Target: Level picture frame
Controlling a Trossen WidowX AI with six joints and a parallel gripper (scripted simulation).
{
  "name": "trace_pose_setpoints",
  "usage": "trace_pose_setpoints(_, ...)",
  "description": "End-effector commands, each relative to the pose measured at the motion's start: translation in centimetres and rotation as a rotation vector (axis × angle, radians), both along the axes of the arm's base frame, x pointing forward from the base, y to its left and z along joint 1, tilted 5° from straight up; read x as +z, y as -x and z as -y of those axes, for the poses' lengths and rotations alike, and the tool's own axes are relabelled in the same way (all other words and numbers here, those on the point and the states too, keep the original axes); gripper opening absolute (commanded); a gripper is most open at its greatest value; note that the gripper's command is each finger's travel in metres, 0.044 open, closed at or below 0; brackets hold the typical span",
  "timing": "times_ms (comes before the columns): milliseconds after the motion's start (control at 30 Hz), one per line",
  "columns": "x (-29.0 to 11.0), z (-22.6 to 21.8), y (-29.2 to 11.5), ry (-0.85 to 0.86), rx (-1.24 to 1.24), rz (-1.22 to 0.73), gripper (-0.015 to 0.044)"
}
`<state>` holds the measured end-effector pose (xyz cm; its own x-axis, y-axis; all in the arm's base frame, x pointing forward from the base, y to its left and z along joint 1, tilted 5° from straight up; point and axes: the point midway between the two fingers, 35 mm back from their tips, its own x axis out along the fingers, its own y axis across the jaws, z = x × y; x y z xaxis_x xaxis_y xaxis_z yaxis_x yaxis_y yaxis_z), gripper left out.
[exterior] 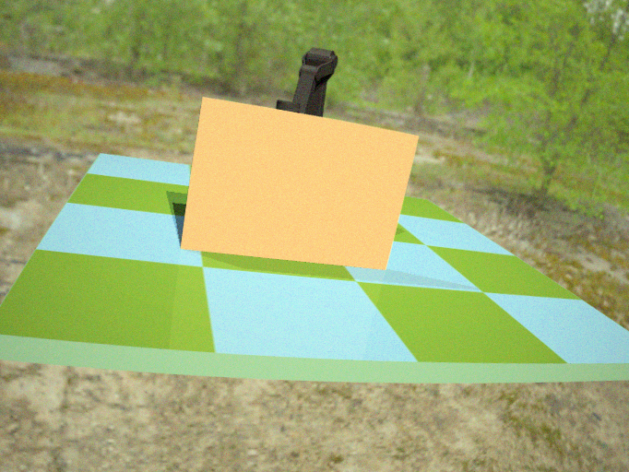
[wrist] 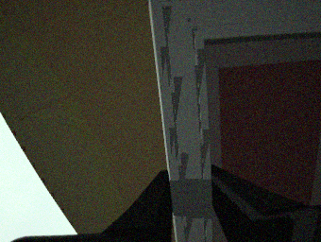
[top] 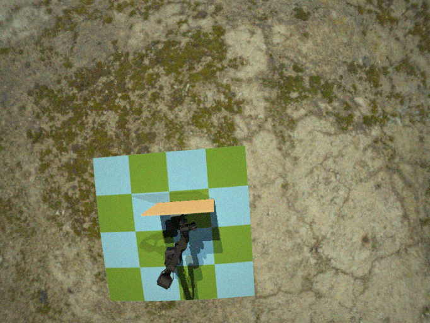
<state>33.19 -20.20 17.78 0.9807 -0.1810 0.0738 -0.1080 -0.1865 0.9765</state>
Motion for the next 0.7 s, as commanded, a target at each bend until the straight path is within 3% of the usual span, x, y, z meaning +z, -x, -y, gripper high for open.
trace_pose_setpoints(0, 0.22, 0.06, 0.02, 0.006, -0.003, 0.002, 0.0)
trace_pose_setpoints(667, 0.79, 0.16, 0.08, 0.006, -0.003, 0.002, 0.0)
